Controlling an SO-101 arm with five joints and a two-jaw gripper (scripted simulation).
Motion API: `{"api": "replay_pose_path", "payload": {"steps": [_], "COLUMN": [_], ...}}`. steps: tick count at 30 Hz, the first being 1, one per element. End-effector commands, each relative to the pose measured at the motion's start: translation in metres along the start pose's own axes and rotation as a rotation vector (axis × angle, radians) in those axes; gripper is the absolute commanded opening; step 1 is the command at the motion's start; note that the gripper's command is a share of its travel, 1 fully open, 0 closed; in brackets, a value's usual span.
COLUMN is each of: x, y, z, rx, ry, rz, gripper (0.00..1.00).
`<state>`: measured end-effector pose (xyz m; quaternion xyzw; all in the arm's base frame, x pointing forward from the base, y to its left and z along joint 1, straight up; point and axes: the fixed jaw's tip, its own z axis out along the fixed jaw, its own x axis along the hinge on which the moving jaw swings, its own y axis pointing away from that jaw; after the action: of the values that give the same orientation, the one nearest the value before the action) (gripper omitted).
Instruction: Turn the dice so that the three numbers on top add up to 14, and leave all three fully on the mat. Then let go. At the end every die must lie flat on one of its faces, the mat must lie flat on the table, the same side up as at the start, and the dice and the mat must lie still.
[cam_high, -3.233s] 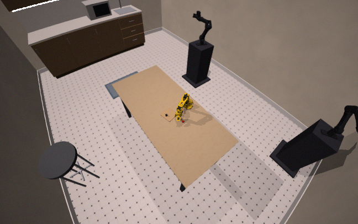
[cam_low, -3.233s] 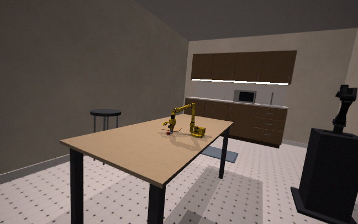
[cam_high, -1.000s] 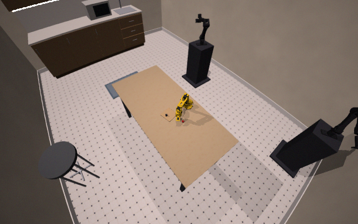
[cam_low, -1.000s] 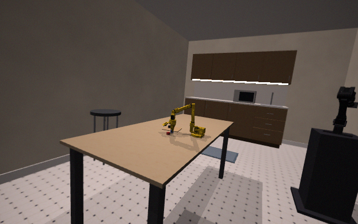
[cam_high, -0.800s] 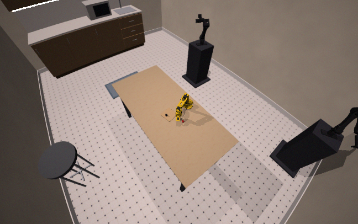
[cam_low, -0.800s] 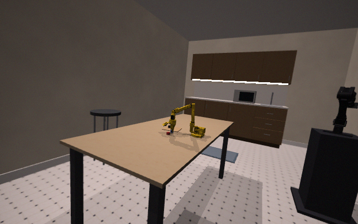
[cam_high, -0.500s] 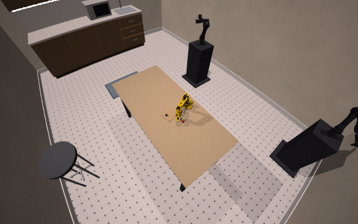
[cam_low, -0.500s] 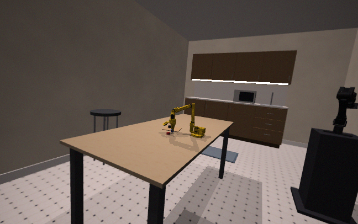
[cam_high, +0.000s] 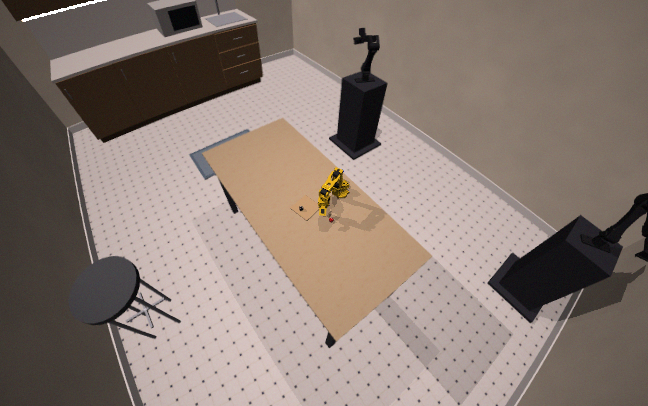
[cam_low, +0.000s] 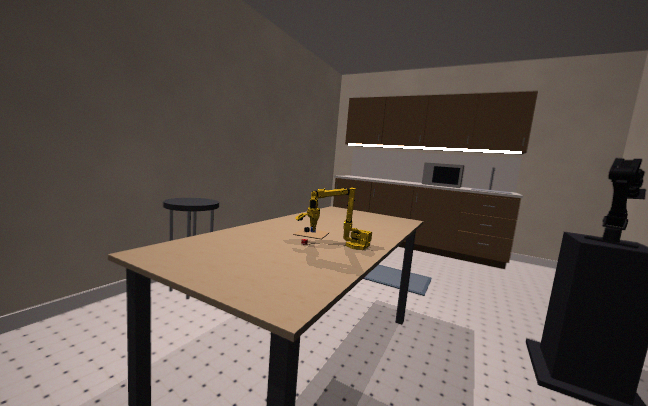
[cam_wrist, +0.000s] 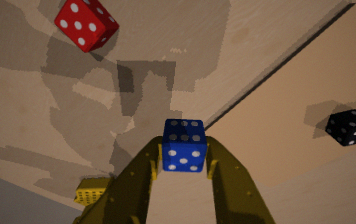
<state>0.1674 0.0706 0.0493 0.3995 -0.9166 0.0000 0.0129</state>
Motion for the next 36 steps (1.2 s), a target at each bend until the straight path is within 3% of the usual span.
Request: {"api": "replay_pose_path", "payload": {"steps": [1,13,21,23,30,36], "x": [-0.008,-0.008,-0.002,-0.002,0.014,0.022], "y": [-0.002,-0.011,-0.056,-0.056,-0.097,-0.109], "z": [-0.018,-0.019,-0.019,-0.019,-0.016,-0.014], "rx": [0.033,0.034,0.036,0.036,0.038,0.038], "ry": [-0.071,-0.071,-0.069,-0.069,-0.067,-0.066], "rz": [0.000,0.042,0.242,0.242,0.425,0.483], "gripper": [0.00,0.00,0.00,0.00,0.00,0.00]}}
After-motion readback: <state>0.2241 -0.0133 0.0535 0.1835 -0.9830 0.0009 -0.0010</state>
